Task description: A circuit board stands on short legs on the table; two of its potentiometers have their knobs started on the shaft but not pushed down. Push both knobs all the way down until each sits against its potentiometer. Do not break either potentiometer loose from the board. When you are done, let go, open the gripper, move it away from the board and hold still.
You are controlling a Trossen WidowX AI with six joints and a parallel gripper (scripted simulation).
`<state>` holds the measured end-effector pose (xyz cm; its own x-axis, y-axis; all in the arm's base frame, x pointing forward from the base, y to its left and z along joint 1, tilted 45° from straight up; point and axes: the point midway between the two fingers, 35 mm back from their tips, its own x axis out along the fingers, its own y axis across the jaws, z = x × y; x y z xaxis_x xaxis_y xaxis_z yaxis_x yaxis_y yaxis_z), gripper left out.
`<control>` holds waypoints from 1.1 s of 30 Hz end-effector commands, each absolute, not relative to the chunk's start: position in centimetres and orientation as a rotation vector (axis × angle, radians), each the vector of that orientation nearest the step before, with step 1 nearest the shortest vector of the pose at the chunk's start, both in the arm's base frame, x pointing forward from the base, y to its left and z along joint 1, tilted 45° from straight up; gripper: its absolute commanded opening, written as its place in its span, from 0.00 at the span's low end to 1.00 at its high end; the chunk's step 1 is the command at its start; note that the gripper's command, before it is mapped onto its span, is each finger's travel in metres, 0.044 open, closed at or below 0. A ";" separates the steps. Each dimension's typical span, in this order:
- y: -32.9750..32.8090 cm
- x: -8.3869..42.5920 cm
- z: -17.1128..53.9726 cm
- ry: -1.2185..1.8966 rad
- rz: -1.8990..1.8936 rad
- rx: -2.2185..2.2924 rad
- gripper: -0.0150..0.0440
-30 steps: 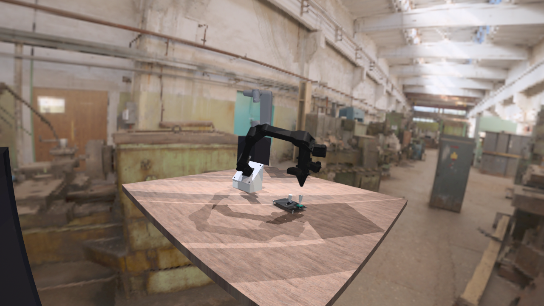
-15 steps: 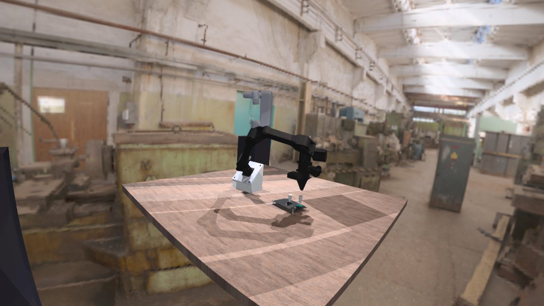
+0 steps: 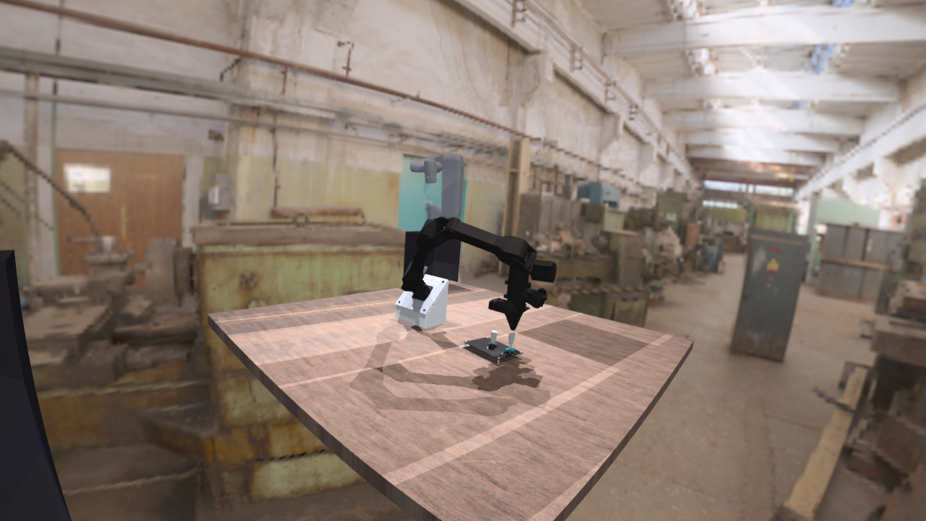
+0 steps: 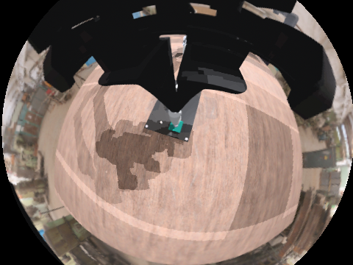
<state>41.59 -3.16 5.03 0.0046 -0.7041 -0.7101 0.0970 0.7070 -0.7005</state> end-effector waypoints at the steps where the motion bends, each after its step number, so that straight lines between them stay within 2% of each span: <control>1: -3.6 41.5 4.8 1.444 -0.680 -0.543 0.25; 33: -3.9 41.5 4.5 1.443 -0.680 -0.543 0.25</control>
